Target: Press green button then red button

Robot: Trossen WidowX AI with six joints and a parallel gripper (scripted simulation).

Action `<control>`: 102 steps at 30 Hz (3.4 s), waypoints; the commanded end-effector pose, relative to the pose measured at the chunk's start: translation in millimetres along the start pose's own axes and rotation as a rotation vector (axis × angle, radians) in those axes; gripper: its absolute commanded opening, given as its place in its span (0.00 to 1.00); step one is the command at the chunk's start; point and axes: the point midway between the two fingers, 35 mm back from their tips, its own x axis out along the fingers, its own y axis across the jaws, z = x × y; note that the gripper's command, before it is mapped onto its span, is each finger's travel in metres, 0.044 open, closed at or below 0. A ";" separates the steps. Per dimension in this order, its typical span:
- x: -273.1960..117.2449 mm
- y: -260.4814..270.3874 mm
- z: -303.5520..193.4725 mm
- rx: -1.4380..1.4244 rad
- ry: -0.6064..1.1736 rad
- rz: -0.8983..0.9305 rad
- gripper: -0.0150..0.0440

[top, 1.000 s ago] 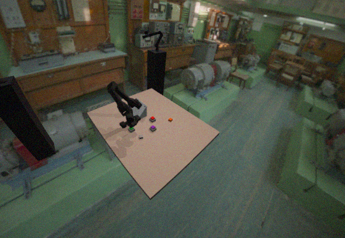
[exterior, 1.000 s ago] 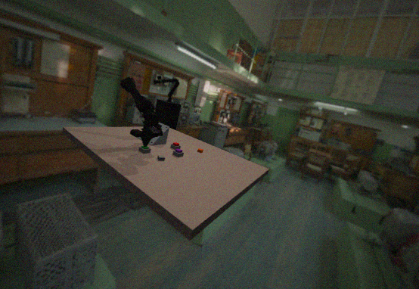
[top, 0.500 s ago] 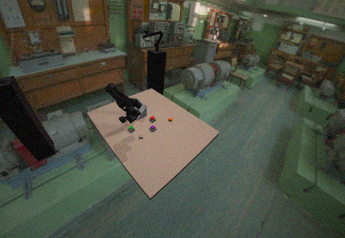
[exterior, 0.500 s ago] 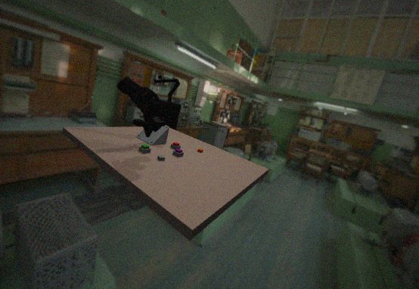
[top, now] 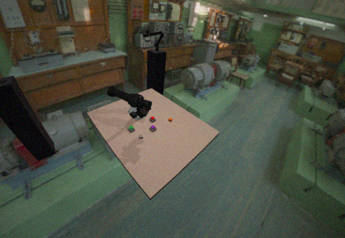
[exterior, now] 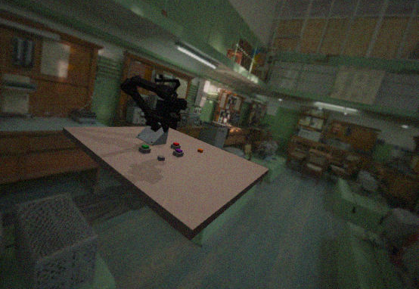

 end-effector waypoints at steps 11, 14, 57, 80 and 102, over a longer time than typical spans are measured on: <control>13.1 154.4 -28.1 -0.004 0.029 -0.051 0.29; 13.1 154.4 -28.1 -0.004 0.029 -0.051 0.29; 107.5 148.4 -30.8 -0.003 0.027 -0.055 0.29; 74.9 150.6 -29.8 -0.003 0.028 -0.053 0.29; 20.7 314.6 25.3 -0.002 0.025 -0.039 0.93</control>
